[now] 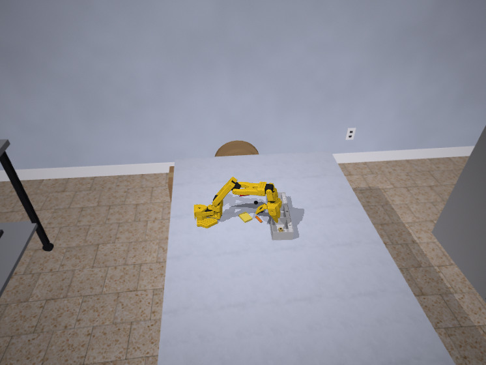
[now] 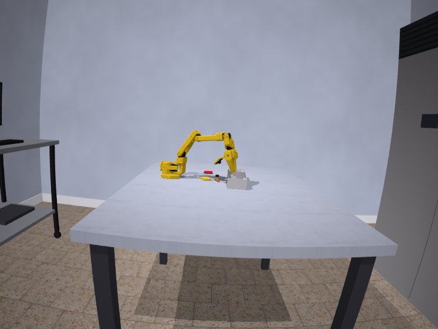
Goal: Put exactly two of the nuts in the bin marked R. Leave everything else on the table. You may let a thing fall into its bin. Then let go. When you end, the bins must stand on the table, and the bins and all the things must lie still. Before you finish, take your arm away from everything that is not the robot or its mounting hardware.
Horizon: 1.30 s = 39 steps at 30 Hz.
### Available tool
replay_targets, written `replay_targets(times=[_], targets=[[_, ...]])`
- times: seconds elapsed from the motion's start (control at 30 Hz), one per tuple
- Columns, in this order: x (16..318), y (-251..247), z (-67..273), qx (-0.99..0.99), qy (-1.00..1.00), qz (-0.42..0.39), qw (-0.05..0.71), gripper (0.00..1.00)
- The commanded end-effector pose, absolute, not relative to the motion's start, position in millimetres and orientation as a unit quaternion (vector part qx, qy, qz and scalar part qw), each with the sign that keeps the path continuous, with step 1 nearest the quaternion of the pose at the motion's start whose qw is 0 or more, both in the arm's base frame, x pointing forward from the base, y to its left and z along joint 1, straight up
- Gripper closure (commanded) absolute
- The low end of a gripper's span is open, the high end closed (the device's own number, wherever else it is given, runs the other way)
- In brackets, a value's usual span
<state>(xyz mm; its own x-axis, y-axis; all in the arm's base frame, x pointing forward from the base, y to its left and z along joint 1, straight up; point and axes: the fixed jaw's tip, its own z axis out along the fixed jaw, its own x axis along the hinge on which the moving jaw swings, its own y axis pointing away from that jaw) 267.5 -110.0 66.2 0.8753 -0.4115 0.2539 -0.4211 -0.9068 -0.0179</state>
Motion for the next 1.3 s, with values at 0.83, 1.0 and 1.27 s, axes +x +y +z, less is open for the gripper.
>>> replay_targets(times=[0.83,1.0,1.27], targets=[[254.5,-83.8,105.2,0.873,-0.458,0.164,-0.032,0.83],[248.1,-75.7,109.4,0.833,-0.528,0.159,-0.047,0.83],[236.4,-61.7,115.8,0.749,-0.642,0.146,-0.074,0.83]])
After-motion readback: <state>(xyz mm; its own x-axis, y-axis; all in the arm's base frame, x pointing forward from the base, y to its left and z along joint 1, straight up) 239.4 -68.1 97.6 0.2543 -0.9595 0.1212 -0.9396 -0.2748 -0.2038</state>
